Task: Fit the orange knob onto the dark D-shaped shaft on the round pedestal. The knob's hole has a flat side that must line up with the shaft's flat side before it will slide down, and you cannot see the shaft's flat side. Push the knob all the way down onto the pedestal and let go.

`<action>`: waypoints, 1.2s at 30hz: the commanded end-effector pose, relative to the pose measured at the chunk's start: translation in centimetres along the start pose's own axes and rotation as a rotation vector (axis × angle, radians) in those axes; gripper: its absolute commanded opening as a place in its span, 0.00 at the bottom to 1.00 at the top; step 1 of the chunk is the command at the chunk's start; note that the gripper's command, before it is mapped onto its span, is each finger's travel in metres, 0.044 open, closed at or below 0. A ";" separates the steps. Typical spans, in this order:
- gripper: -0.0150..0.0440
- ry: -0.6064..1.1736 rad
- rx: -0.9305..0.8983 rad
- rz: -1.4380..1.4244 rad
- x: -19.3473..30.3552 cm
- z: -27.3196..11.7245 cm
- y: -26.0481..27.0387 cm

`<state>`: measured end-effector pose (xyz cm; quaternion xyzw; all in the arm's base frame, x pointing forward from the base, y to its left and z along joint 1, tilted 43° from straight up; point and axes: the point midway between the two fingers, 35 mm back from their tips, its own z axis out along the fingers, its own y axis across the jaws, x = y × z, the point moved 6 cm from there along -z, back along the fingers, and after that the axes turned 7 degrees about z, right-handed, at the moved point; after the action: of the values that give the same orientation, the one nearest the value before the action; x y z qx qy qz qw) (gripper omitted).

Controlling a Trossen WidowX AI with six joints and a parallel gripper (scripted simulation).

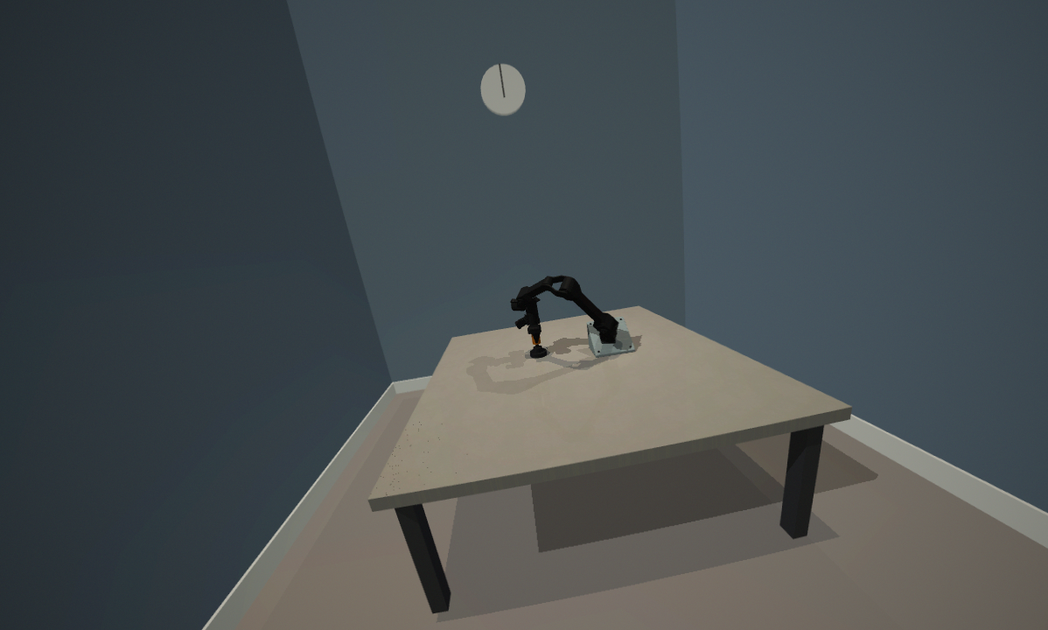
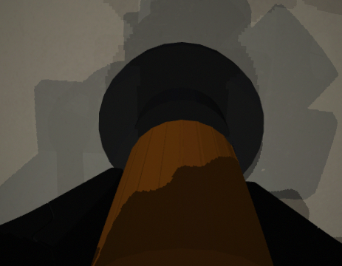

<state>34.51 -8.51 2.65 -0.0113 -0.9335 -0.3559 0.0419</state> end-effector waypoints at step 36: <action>0.25 -0.007 -0.003 -0.055 -0.2 -0.3 0.2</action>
<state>34.43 -8.38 2.63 -0.0062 -0.9332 -0.3568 0.0416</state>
